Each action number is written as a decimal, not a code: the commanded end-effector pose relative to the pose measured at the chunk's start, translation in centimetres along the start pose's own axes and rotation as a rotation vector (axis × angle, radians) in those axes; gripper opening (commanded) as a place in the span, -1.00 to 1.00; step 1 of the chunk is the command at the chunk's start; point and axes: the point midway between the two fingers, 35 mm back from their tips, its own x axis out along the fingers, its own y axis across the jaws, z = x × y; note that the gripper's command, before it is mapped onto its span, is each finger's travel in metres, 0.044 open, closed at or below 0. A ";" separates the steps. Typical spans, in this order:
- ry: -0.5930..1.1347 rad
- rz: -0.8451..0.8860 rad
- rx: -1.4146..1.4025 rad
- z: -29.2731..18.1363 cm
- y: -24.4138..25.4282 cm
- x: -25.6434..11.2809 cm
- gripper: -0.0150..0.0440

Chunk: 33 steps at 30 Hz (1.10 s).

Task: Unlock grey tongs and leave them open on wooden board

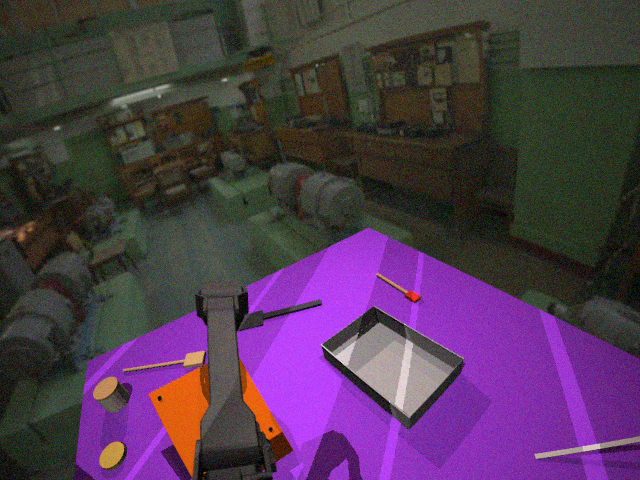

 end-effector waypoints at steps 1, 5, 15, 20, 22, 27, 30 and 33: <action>-0.014 0.000 0.000 0.3 0.0 -0.1 -1.00; -0.014 0.000 0.000 0.3 0.0 -0.1 -1.00; -0.014 0.000 0.000 0.3 0.0 -0.1 -1.00; 0.001 -0.003 -0.003 0.2 0.0 0.1 -1.00; 0.009 -0.005 -0.007 0.2 0.0 0.2 -1.00; 0.064 -0.011 -0.005 0.0 -0.1 0.9 -1.00; 0.112 -0.017 -0.011 -0.2 -0.2 1.4 -1.00; 0.161 -0.024 -0.021 -0.6 -0.3 1.9 -1.00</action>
